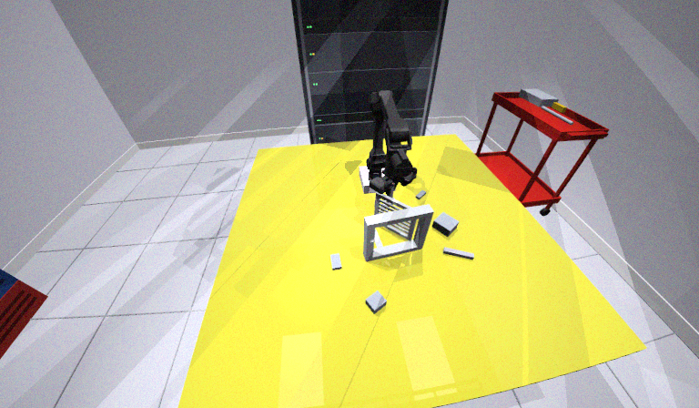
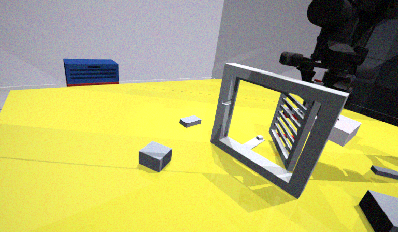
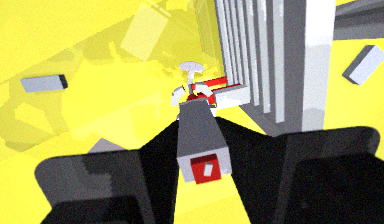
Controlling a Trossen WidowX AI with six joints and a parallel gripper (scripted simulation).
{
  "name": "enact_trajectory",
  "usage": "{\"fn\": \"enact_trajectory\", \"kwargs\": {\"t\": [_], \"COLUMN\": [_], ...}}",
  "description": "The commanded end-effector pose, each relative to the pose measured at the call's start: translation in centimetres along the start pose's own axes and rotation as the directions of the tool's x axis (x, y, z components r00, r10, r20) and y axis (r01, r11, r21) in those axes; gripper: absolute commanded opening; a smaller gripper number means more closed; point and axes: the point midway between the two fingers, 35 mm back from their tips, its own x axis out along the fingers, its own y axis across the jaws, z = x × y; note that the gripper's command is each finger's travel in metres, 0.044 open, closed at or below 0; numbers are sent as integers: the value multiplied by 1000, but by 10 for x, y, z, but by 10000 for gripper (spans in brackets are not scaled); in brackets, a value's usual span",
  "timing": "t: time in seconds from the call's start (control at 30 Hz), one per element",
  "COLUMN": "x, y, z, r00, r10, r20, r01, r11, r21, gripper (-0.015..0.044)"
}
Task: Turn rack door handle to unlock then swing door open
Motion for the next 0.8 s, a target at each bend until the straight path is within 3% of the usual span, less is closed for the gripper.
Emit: {"fn": "enact_trajectory", "kwargs": {"t": [0.0, 0.77], "x": [-1, 0], "y": [4, 46], "z": [2, 18], "r00": [1000, 1000], "r10": [-6, -3], "r20": [7, 8], "r01": [6, -1], "r11": [998, 934], "r21": [61, 356], "gripper": [18, 18]}}
